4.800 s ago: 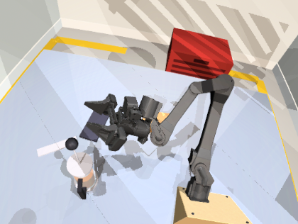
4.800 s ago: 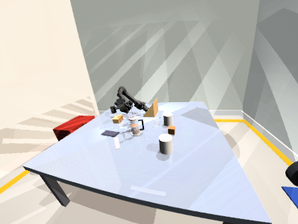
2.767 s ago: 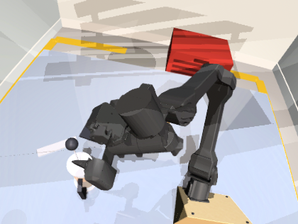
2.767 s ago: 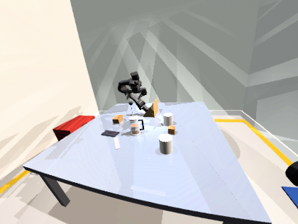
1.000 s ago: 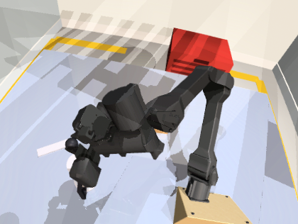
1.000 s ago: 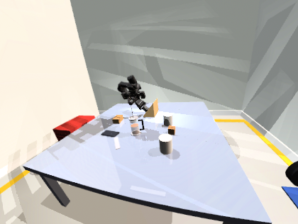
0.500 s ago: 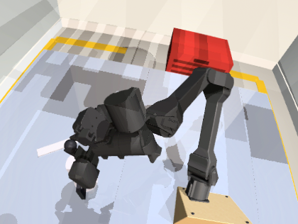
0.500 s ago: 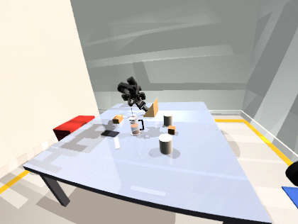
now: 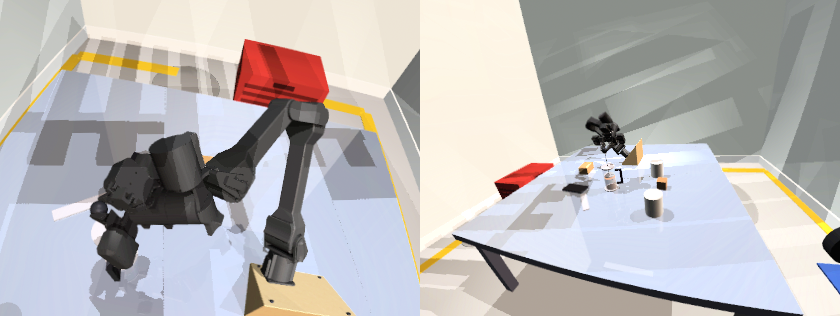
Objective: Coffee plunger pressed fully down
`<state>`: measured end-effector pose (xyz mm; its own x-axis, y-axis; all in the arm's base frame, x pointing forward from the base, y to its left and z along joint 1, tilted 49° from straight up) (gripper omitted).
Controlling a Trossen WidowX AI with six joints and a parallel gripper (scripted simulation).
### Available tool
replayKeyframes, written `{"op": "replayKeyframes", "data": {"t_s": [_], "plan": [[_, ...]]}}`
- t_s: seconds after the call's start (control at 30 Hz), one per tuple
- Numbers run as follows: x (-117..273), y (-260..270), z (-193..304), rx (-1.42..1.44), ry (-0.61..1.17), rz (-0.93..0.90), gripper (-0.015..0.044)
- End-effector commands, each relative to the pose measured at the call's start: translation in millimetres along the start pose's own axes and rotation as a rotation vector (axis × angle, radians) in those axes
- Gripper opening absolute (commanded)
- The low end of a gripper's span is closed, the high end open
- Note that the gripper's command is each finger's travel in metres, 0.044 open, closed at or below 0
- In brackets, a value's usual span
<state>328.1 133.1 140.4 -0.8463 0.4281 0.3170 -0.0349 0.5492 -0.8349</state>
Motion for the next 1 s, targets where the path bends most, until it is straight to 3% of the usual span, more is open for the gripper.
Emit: {"op": "replayKeyframes", "data": {"t_s": [0.0,0.97], "plan": [[-13.3,6.4,22.9,0.036,0.05,-0.002,0.0126],[-35.4,8.3,52.2,0.039,0.045,0.004,0.0126]]}}
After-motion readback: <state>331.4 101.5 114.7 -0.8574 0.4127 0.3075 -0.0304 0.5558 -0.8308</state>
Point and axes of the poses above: the point midway between the two fingers, 35 mm back from their tips, its own x axis back along the fingers, its own y axis across the jaws, z = x × y, the point moved 5 cm from there along x, back along the fingers, and after that the axes turned 12 degrees about x, right-handed, at the moved point
